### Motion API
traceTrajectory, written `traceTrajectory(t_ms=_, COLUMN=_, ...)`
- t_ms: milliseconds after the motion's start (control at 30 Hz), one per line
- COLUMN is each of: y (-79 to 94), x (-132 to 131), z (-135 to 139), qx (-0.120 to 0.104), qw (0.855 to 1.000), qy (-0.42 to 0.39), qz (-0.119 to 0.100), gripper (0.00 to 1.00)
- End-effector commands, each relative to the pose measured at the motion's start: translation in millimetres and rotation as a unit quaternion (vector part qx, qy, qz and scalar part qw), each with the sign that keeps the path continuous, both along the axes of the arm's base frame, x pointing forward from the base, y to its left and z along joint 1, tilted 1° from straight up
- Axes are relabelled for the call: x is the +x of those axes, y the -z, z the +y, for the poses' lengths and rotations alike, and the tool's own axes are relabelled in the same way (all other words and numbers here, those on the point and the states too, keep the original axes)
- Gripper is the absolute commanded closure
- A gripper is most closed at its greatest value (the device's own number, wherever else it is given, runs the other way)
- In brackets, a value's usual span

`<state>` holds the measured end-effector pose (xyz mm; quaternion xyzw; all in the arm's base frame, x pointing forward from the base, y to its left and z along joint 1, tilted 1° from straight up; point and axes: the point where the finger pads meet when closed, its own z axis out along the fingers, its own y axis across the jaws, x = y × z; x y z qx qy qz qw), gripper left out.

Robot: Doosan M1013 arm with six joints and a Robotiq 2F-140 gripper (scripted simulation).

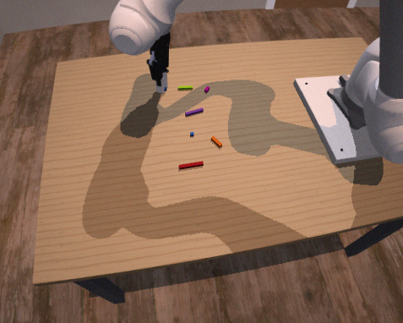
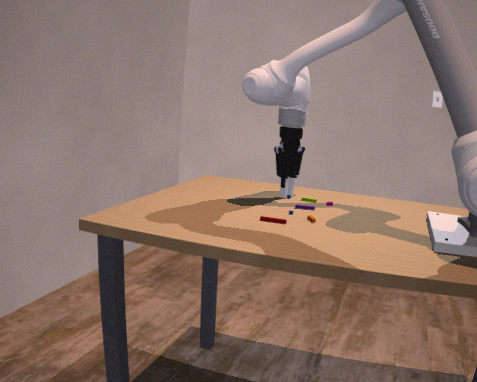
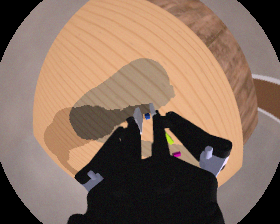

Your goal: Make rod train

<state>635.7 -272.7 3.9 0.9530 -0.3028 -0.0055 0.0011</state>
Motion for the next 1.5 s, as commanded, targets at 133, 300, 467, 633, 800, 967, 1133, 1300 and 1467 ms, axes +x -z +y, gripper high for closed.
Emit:
traceTrajectory(t_ms=133, y=0.4, x=0.0, z=0.0, qx=0.0, qw=1.0, qy=0.0, qz=0.0, gripper=0.85)
traceTrajectory(t_ms=300, y=0.4, x=0.0, z=0.0, qx=0.0, qw=1.0, qy=0.0, qz=0.0, gripper=0.85)
traceTrajectory(t_ms=467, y=0.4, x=0.0, z=0.0, qx=0.0, qw=1.0, qy=0.0, qz=0.0, gripper=0.85)
traceTrajectory(t_ms=633, y=0.4, x=0.0, z=0.0, qx=0.0, qw=1.0, qy=0.0, qz=0.0, gripper=0.85)
traceTrajectory(t_ms=800, y=0.4, x=0.0, z=0.0, qx=0.0, qw=1.0, qy=0.0, qz=0.0, gripper=0.85)
traceTrajectory(t_ms=967, y=0.4, x=0.0, z=0.0, qx=0.0, qw=1.0, qy=0.0, qz=0.0, gripper=0.85)
traceTrajectory(t_ms=1133, y=0.4, x=0.0, z=0.0, qx=0.0, qw=1.0, qy=0.0, qz=0.0, gripper=0.85)
traceTrajectory(t_ms=1300, y=0.4, x=0.0, z=0.0, qx=0.0, qw=1.0, qy=0.0, qz=0.0, gripper=0.97)
traceTrajectory(t_ms=1467, y=0.4, x=0.0, z=0.0, qx=0.0, qw=1.0, qy=0.0, qz=0.0, gripper=0.97)
